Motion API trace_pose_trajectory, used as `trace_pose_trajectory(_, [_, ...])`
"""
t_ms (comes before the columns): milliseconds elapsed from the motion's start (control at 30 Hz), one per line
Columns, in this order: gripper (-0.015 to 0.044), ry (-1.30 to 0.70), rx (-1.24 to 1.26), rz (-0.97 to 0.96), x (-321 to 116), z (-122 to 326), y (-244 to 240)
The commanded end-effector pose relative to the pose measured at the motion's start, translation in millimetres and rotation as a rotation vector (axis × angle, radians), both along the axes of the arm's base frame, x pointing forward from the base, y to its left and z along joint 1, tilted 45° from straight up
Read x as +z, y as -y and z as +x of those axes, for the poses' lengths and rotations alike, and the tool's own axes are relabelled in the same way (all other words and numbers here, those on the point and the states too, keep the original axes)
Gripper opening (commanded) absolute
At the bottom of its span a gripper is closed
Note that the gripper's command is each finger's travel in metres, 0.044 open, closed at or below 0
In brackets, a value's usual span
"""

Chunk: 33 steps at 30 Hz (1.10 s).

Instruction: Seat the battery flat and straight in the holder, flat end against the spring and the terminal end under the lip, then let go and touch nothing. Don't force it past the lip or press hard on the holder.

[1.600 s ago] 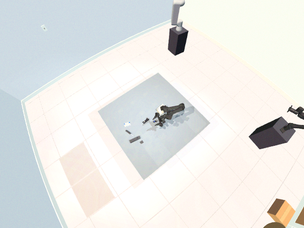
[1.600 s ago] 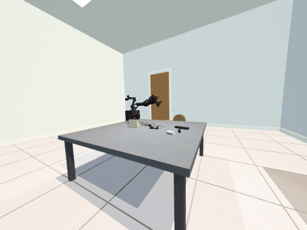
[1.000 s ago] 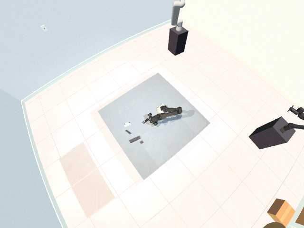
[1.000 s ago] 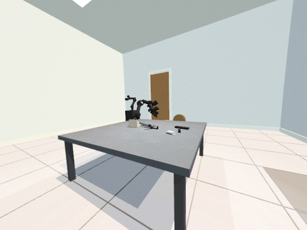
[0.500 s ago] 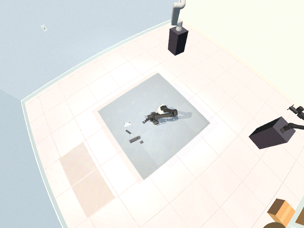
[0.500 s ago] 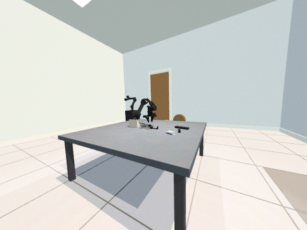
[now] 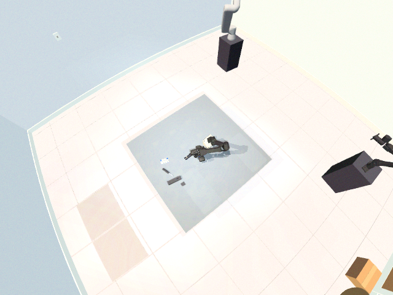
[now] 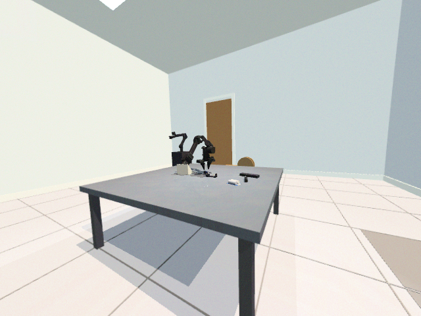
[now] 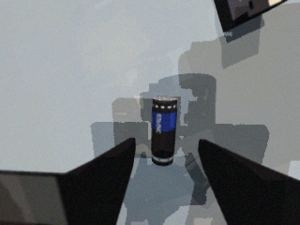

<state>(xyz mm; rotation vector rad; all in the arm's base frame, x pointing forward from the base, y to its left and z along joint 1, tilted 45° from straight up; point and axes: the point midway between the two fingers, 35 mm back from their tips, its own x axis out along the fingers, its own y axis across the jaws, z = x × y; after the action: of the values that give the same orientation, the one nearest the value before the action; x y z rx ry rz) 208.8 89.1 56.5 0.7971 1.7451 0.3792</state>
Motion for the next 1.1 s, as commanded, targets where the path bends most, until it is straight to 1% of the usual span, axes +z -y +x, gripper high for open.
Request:
trace_pose_trajectory(0, [0.0236,-0.004,-0.003,0.004,-5,-1,-5])
trace_pose_trajectory(667, [0.0236,-0.005,-0.003,0.008,-26,-7,-26])
trace_pose_trajectory(833, [0.0105,-0.005,-0.003,0.008,-26,-7,-26])
trace_pose_trajectory(967, [0.0078,-0.005,-0.003,0.008,-26,-7,-26])
trace_pose_trajectory(1067, [0.0074,-0.005,-0.003,0.008,-26,-7,-26])
